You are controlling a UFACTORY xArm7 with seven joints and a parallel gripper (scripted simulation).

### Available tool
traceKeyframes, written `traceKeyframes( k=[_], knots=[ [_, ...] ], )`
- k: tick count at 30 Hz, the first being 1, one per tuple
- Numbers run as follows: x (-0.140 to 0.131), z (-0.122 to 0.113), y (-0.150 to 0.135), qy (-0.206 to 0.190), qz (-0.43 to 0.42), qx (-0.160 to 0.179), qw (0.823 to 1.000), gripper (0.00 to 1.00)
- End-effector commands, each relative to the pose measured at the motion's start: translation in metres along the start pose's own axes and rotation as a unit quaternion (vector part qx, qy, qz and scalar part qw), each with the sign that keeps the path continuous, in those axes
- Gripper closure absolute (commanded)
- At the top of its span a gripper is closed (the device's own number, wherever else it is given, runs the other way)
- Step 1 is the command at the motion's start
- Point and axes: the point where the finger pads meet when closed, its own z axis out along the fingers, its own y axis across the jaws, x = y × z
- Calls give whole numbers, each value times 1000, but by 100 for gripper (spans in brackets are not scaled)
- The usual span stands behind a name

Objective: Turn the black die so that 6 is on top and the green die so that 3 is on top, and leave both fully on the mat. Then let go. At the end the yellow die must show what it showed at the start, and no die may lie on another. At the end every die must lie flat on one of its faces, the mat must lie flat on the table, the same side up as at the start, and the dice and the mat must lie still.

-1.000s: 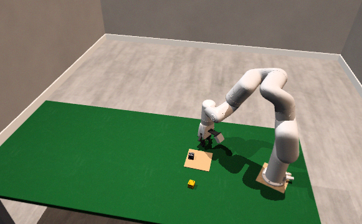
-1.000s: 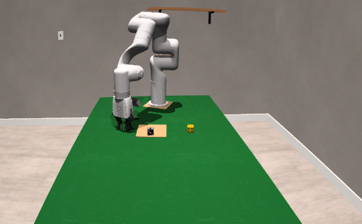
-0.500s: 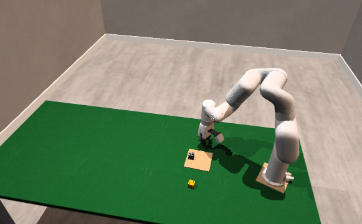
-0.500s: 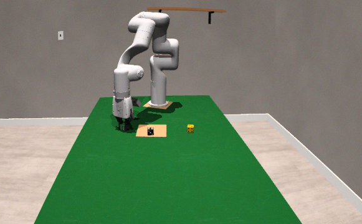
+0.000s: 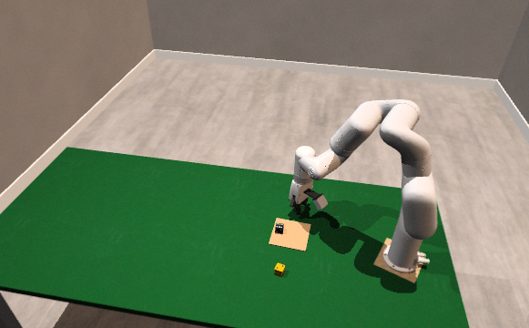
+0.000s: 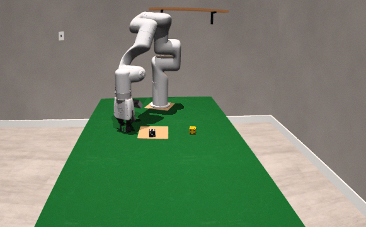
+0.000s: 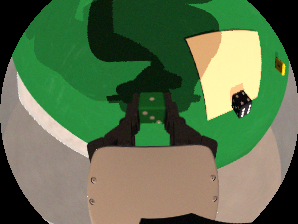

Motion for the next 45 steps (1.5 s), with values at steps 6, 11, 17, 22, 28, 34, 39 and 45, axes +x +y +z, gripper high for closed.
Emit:
traceKeyframes(
  k=[6,11,17,22,28,34,39,45],
  knots=[
    [-1,-1,0,-2,0,0,1000,73],
    [-1,-1,0,-2,0,0,1000,73],
    [-1,-5,0,-2,0,0,1000,73],
    [-1,-17,0,-2,0,0,1000,73],
    [-1,-60,0,-2,0,0,1000,73],
    [-1,-95,0,-2,0,0,1000,73],
    [-1,-101,0,-2,0,0,1000,73],
    [-1,-101,0,-2,0,0,1000,73]
  ],
)
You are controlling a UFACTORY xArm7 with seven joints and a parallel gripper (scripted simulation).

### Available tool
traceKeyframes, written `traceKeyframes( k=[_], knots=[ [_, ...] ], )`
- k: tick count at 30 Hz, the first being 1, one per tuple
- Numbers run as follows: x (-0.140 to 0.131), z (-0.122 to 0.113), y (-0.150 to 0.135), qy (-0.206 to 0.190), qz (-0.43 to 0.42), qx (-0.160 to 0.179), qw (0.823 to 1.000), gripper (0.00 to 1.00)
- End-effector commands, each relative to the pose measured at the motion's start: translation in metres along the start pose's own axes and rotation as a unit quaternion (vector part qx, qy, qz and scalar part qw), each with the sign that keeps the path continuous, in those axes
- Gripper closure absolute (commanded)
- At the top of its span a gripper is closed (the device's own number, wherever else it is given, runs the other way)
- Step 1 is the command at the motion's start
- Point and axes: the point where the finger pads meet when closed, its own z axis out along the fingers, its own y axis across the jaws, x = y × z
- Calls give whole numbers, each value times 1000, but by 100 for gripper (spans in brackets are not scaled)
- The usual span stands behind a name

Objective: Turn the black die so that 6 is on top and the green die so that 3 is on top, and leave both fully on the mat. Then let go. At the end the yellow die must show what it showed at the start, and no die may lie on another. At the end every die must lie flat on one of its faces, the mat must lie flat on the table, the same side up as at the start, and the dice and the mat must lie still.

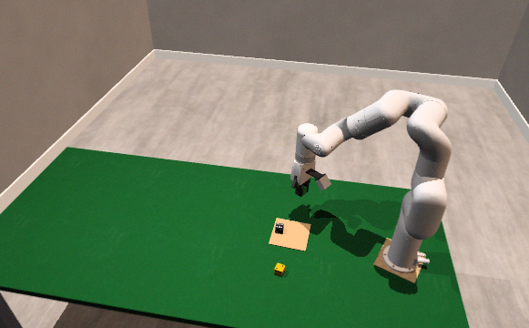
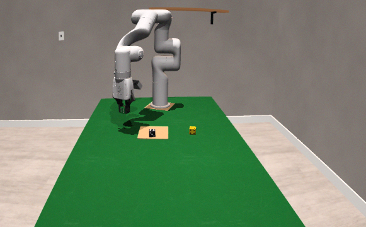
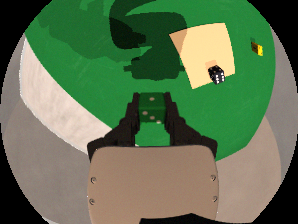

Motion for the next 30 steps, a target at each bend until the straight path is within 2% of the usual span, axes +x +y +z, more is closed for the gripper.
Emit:
traceKeyframes(
  k=[1,4,6,8,9,11,12,13,15,16,19,30],
  knots=[
    [-1,-3,0,-2,0,0,1000,73],
    [5,-4,11,-2,-17,-1,1000,73],
    [33,-6,51,0,-89,-4,996,73],
    [33,-6,51,0,-89,-4,996,73],
    [47,-6,67,0,-121,-4,993,73],
    [47,-6,67,0,-121,-4,993,73],
    [53,-6,73,0,-135,-4,991,73],
    [72,-7,92,-1,-177,-3,984,73],
    [72,-7,92,-1,-177,-3,984,73],
    [86,-7,103,-2,-207,-1,978,73],
    [94,-8,110,-2,-224,0,975,73],
    [94,-8,110,-2,-224,0,975,73]
  ],
)
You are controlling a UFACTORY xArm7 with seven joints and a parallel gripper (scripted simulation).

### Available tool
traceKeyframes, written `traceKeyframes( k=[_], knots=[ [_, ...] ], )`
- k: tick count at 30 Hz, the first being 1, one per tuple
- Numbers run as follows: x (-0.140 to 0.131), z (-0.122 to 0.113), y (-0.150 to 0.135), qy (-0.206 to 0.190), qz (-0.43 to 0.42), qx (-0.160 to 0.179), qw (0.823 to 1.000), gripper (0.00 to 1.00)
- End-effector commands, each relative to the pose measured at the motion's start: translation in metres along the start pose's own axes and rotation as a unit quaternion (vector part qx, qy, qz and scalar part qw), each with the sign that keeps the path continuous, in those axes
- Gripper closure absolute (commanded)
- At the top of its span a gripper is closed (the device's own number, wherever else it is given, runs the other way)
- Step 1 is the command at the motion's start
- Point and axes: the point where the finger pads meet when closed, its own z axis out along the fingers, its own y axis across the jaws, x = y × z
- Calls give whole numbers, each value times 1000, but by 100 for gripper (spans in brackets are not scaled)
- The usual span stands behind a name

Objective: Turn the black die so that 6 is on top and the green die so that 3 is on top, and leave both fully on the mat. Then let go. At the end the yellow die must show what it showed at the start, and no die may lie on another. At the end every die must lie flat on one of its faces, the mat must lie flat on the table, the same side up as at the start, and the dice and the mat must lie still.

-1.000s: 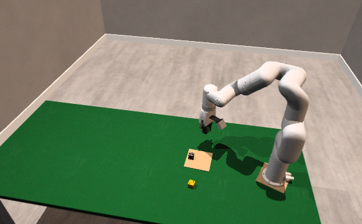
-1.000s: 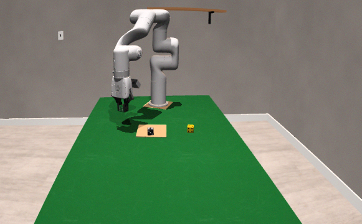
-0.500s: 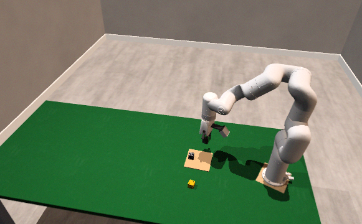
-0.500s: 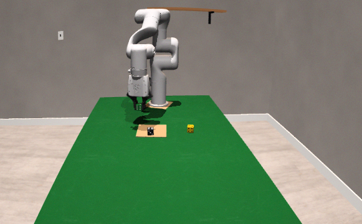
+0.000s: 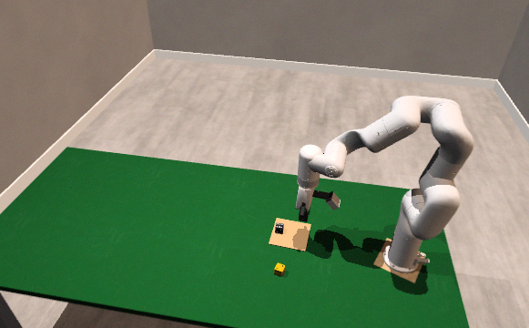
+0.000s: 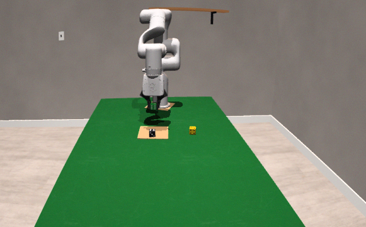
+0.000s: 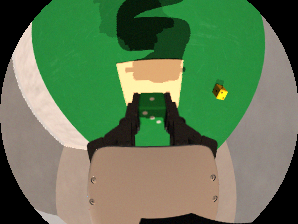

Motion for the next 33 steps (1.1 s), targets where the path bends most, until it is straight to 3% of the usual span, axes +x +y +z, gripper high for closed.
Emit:
traceKeyframes(
  k=[1,15,27,33],
  knots=[
    [-1,-2,1,-2,-2,0,1000,73],
    [-1,23,1,-2,-2,0,1000,73],
    [-1,78,1,-2,-2,0,1000,73],
    [-1,89,1,-2,-2,0,1000,73]
  ],
)
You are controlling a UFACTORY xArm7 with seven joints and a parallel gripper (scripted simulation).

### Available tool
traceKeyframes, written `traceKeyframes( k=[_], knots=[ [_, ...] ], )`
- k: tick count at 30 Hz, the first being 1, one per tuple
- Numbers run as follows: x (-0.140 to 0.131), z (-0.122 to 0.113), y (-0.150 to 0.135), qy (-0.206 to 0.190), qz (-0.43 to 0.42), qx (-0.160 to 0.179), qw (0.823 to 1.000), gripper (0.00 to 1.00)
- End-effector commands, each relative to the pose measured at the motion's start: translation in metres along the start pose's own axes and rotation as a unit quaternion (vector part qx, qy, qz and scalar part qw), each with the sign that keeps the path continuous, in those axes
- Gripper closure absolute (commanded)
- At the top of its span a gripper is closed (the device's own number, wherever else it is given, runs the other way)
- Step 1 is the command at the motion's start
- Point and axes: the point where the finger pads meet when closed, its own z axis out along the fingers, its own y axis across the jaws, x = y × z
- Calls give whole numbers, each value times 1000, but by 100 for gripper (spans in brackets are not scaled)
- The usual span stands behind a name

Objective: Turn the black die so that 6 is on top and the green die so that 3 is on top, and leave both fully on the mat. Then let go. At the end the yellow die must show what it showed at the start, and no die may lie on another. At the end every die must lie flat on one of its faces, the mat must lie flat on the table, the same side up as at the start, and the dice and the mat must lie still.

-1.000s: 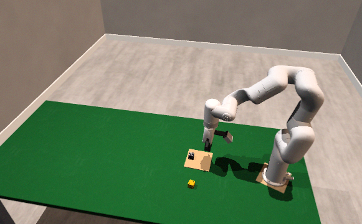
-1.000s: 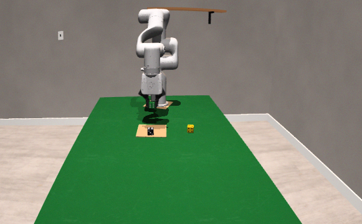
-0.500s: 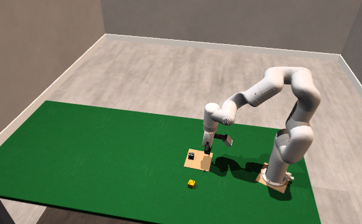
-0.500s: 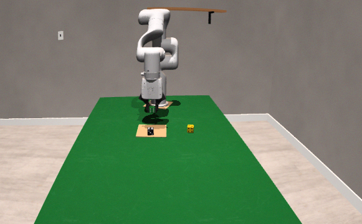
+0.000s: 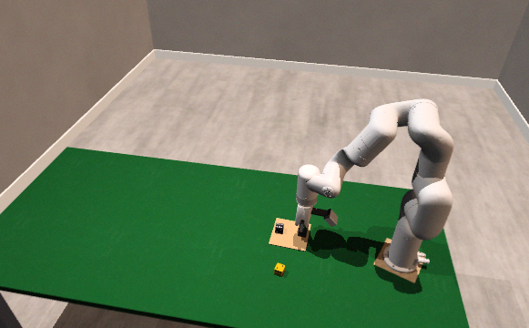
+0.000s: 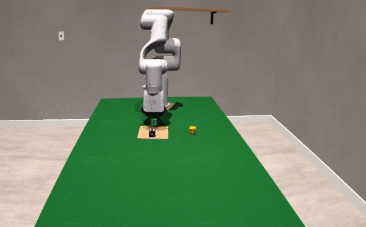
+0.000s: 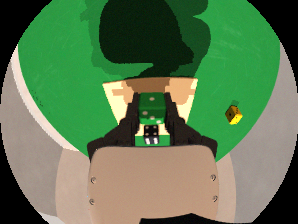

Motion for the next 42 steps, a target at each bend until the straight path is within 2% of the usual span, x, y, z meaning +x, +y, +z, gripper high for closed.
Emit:
traceKeyframes(
  k=[1,42],
  knots=[
    [-4,10,1,-4,0,-2,1000,73],
    [-4,14,1,-4,0,-2,1000,73]
  ],
)
